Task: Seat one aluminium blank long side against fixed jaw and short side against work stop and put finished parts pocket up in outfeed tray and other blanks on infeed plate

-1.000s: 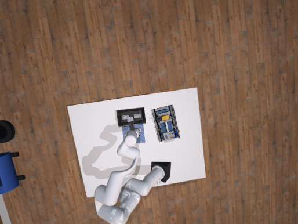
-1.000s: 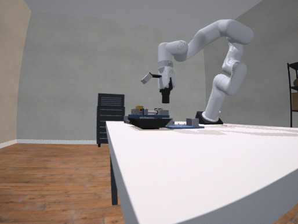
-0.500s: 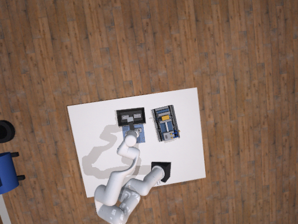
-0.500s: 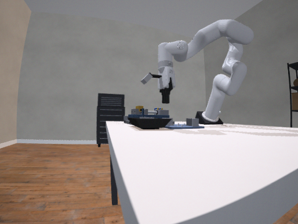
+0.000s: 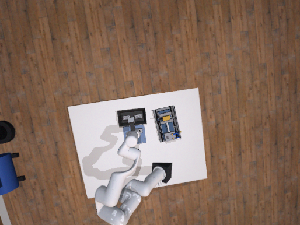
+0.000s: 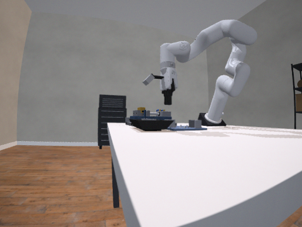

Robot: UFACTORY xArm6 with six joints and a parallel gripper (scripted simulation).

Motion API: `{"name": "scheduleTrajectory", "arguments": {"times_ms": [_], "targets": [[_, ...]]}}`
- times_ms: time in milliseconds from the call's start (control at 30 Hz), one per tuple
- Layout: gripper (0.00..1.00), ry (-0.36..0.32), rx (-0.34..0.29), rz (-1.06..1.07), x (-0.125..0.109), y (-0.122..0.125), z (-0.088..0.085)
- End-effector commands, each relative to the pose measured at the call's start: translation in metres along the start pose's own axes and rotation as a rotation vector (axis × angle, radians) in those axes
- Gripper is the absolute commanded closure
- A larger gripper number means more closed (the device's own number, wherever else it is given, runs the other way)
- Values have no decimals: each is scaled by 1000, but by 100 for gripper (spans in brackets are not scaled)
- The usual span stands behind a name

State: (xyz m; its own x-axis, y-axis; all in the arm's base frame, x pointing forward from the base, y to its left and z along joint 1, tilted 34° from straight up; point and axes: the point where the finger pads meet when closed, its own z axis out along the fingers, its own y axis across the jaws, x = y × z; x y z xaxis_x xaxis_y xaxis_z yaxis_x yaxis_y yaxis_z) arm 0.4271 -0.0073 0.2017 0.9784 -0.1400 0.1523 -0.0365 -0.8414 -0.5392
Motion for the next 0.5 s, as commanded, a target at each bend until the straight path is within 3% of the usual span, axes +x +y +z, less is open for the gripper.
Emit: {"name": "scheduleTrajectory", "arguments": {"times_ms": [0,467], "targets": [[100,3,-1,-1,1,0,-1],[100,3,-1,-1,1,0,-5]]}}
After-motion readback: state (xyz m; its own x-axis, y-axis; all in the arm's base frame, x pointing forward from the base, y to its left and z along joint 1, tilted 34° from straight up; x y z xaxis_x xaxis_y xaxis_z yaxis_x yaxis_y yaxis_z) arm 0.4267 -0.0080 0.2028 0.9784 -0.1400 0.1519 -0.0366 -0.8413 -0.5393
